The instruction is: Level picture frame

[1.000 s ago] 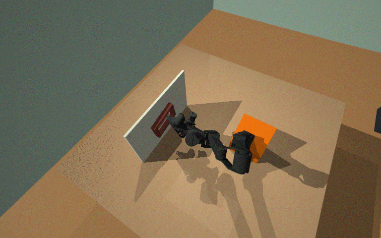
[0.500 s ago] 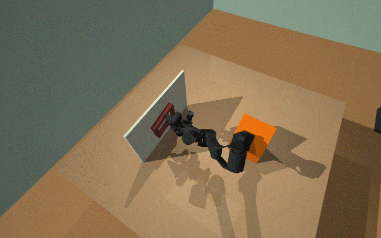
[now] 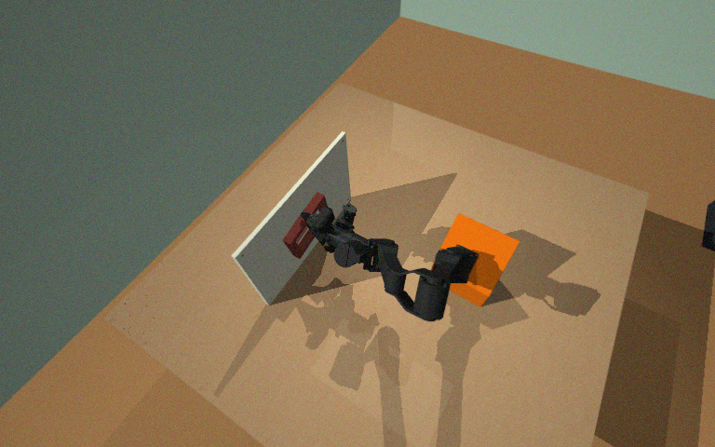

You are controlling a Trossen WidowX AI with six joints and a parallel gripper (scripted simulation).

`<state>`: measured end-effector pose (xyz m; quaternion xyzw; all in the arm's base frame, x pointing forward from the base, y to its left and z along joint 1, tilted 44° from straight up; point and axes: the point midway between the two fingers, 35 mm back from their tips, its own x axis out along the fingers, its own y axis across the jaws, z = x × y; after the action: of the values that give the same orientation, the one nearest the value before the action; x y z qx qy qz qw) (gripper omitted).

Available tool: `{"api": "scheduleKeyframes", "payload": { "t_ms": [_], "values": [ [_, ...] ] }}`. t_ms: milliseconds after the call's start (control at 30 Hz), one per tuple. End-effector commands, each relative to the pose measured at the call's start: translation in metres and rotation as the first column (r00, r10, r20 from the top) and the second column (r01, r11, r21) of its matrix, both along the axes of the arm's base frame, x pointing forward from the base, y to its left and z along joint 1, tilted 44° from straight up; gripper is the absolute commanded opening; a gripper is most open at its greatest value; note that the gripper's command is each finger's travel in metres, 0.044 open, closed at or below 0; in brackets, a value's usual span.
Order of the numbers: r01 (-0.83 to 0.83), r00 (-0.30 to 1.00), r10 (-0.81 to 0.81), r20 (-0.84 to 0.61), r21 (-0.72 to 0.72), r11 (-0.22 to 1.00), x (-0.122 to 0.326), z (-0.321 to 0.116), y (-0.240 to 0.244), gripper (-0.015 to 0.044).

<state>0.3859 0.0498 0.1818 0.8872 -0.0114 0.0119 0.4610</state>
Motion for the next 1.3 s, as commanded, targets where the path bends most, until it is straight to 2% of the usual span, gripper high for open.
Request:
{"api": "scheduleKeyframes", "payload": {
  "t_ms": [0,1033,1233,1267],
  "values": [
    [-0.004,1.0,0.004,-0.002,0.003,1.0,0.0019,-0.0011,0.0007,0.026],
    [-0.004,1.0,0.004,-0.002,0.003,1.0,0.0021,-0.001,0.0011,0.026],
    [-0.004,1.0,0.004,-0.002,0.003,1.0,0.0021,-0.001,0.0011,0.0103],
    [-0.004,1.0,0.004,-0.002,0.003,1.0,0.0021,-0.001,0.0011,0.0096]
  ]
}}
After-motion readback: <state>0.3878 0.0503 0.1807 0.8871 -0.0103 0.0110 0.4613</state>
